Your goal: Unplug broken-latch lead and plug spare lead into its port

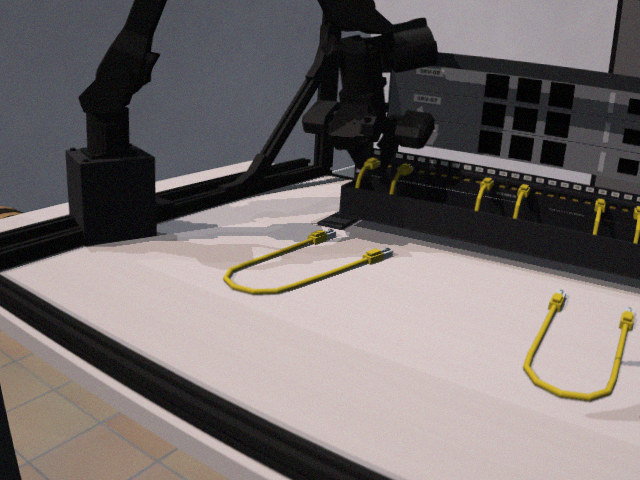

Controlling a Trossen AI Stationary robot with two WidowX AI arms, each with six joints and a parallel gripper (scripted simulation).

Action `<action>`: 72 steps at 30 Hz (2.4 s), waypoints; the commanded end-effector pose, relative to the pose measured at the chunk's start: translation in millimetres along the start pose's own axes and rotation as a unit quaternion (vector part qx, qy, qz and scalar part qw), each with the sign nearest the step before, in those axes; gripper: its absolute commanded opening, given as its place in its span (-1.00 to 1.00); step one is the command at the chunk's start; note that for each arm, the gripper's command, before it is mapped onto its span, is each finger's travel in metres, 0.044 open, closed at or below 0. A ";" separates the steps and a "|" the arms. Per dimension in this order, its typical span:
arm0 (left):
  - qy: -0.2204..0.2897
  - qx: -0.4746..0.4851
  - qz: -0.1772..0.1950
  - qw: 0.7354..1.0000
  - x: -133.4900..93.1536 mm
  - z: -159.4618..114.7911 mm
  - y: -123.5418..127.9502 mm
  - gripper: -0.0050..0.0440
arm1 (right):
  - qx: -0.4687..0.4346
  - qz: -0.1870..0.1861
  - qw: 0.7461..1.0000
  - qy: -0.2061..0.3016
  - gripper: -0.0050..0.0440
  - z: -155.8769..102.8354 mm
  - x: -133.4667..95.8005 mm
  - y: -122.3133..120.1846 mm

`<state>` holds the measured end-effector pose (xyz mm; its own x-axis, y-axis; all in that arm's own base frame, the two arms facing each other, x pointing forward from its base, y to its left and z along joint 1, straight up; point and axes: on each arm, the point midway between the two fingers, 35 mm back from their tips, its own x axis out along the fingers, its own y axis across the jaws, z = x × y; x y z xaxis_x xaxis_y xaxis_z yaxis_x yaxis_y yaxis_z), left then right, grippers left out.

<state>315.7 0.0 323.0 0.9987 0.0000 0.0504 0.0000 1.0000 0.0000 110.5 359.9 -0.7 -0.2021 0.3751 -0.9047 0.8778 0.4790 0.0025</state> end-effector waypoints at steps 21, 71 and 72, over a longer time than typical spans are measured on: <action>0.000 0.000 0.000 1.000 0.0 0.0 0.0 1.00 | 0.001 -0.001 1.000 -0.001 -0.80 0.8 2.6 -0.2; 0.000 0.000 0.000 1.000 0.0 0.0 0.0 1.00 | 0.001 -0.001 1.000 -0.001 -0.58 0.8 2.6 -0.2; 0.000 0.000 0.000 1.000 0.0 0.0 0.0 1.00 | 0.001 -0.001 1.000 -0.001 -0.58 0.8 2.6 -0.2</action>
<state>315.7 0.0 323.1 0.9987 0.0000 0.0505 0.0000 1.0000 0.0000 110.2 360.2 -3.3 -0.2029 0.3733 -0.9053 0.8783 0.4781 0.0002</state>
